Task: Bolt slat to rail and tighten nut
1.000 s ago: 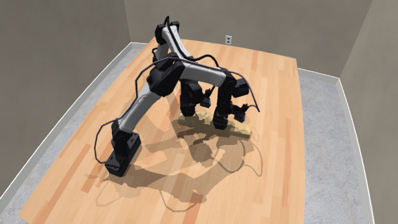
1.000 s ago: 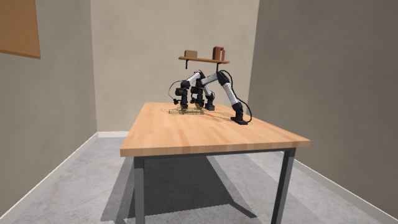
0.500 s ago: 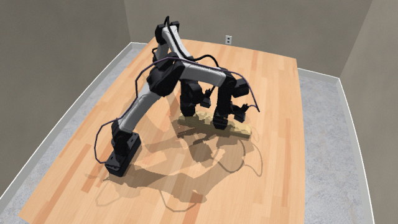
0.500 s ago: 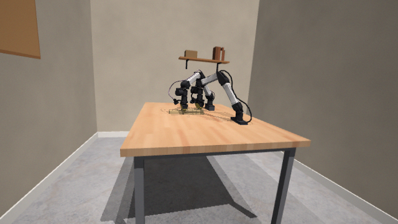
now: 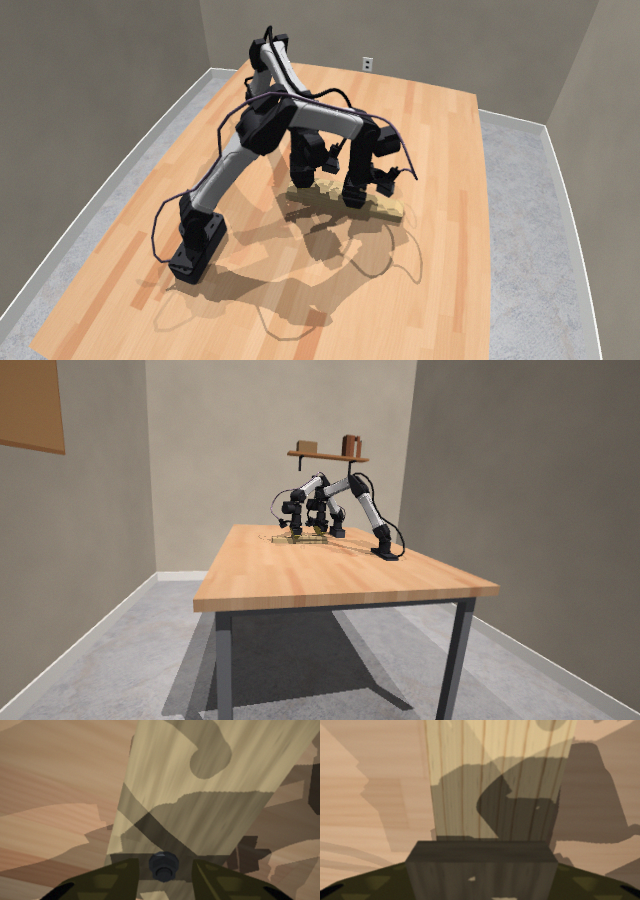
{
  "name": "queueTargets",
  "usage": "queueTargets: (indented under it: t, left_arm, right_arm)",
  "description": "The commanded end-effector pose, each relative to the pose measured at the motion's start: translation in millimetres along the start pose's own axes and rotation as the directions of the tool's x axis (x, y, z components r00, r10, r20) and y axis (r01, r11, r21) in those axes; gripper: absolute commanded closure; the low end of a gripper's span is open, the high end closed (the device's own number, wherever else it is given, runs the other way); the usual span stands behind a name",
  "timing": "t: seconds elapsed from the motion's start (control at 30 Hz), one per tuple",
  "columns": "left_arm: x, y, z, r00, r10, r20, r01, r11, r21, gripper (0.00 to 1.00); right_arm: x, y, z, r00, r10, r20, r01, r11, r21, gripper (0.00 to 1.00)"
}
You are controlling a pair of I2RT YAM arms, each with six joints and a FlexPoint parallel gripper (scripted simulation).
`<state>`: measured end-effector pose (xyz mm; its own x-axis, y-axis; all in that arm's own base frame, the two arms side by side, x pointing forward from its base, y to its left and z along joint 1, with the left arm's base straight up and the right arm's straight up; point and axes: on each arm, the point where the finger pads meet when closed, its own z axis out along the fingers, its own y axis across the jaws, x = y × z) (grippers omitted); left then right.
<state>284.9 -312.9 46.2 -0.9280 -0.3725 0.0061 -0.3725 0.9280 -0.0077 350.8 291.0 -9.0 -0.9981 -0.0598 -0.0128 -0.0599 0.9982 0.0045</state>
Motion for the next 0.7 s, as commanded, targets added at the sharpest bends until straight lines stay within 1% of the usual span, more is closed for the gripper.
queueTargets:
  t: [0.0,0.03,0.13,0.3,0.67]
  left_arm:
    - [-0.5,-0.7,5.8,1.000,-0.001,0.010,0.001,1.000,0.001,0.64]
    - [-0.4,-1.1,3.3,1.000,0.000,0.009,0.000,1.000,0.004,0.75]
    - [0.1,-2.1,-4.2,1.000,0.001,0.006,-0.002,1.000,0.012,0.79]
    - [0.1,-2.1,-4.2,1.000,0.001,0.006,-0.002,1.000,0.012,0.86]
    - [0.1,-2.1,-4.2,1.000,0.001,0.006,-0.002,1.000,0.012,0.86]
  right_arm:
    - [-3.3,0.6,-5.3,1.000,-0.001,0.013,0.001,1.000,-0.010,0.32]
    - [-3.3,0.6,-5.3,1.000,-0.001,0.013,0.001,1.000,-0.010,0.32]
    - [-3.3,0.6,-5.3,1.000,-0.001,0.013,0.001,1.000,-0.010,0.32]
    - [-3.3,0.6,-5.3,1.000,-0.001,0.013,0.001,1.000,-0.010,0.32]
    - [-3.3,0.6,-5.3,1.000,-0.001,0.013,0.001,1.000,-0.010,0.32]
